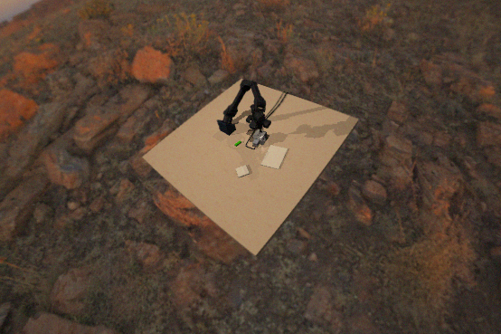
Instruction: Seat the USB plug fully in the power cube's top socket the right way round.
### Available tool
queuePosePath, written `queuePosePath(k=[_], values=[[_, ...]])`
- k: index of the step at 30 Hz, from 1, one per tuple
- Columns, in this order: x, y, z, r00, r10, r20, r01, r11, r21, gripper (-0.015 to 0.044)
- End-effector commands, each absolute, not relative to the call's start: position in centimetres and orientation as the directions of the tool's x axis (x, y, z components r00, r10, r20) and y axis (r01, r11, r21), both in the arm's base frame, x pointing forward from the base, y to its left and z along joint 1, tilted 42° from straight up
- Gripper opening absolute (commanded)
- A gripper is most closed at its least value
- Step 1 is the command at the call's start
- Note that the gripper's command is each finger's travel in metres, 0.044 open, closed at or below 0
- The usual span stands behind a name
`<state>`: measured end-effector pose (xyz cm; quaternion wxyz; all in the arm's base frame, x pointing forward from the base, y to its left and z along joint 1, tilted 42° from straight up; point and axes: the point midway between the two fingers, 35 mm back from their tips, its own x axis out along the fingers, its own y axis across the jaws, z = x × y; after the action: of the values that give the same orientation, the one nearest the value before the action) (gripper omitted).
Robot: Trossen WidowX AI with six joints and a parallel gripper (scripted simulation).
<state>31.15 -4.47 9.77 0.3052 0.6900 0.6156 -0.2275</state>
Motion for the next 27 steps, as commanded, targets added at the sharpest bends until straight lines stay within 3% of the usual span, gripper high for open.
queuePosePath(k=[1, 24, 27], values=[[31.21, -4.2, 9.69, 0.136, 0.714, -0.687, 0.989, -0.053, 0.141, 0.0], [31.21, -4.2, 9.69, 0.136, 0.714, -0.687, 0.989, -0.053, 0.141, 0.0], [31.17, -4.47, 9.75, 0.139, 0.71, -0.69, 0.988, -0.056, 0.142, 0.0079]])
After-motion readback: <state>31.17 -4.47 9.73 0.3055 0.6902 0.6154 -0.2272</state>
